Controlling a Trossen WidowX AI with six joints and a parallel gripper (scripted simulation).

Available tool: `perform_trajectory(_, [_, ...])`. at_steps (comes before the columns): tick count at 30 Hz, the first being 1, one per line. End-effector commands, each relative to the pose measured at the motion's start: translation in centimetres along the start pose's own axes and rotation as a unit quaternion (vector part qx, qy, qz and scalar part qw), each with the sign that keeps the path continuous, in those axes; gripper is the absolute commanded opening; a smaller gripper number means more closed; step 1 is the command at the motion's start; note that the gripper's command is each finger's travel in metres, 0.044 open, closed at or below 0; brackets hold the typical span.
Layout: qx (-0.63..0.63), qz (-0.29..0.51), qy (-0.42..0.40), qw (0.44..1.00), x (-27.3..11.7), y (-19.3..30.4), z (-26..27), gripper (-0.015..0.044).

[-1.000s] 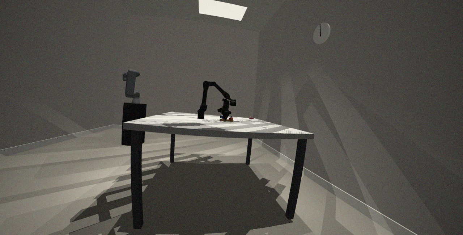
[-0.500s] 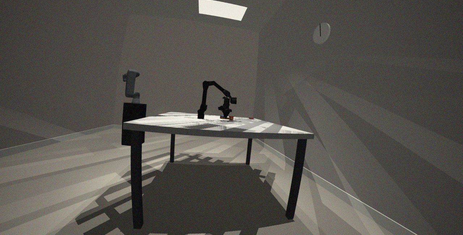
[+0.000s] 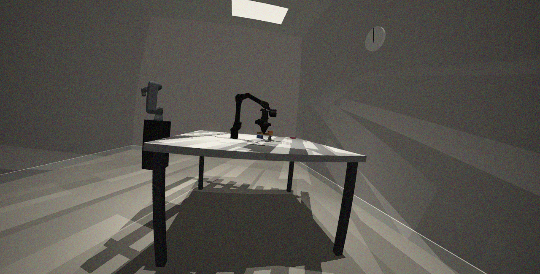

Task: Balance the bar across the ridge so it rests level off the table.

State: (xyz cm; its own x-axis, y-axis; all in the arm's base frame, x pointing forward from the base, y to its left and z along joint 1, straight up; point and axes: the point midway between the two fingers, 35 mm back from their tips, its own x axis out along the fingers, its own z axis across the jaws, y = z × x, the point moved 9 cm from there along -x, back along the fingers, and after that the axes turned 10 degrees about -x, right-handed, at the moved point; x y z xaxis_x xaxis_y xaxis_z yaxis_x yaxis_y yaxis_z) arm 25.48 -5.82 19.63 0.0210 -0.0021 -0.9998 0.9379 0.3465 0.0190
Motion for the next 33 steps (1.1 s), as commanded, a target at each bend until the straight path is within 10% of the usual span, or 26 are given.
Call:
perform_trajectory(1, [0.001,0.002,-0.002,1.0,-1.2,-0.1,0.0,0.0])
perform_trajectory(33, [-0.034,0.004,-0.001,0.999,-4.2,5.3,-4.0,0.0])
